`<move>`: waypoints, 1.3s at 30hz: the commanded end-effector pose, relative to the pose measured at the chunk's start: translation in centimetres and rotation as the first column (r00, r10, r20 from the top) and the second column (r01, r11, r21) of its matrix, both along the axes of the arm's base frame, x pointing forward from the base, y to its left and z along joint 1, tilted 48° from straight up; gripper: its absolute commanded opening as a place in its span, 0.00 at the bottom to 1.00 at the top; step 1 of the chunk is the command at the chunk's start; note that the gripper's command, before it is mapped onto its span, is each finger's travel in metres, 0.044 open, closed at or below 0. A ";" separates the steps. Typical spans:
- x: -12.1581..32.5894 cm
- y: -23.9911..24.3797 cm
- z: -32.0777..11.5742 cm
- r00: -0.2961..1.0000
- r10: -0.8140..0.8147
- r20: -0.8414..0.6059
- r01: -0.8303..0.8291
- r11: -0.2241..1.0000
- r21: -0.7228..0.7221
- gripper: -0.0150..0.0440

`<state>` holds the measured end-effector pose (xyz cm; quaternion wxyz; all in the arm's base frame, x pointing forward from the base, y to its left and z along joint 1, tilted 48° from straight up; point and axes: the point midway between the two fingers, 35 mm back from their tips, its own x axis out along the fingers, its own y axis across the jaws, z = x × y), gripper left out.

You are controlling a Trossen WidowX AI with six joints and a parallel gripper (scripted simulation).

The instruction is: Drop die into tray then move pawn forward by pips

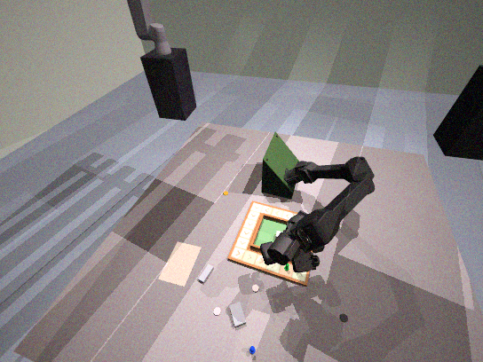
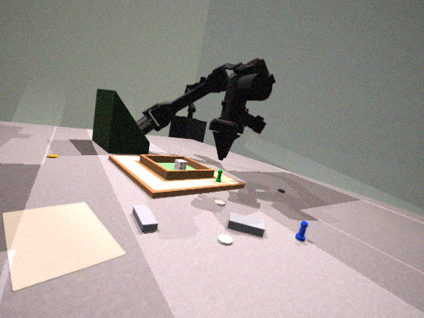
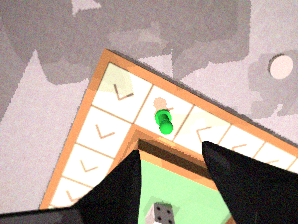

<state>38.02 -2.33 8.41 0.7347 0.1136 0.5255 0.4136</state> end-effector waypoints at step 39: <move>0.8 4.0 -3.6 1.000 0.004 0.017 -0.005 1.000 0.006 0.39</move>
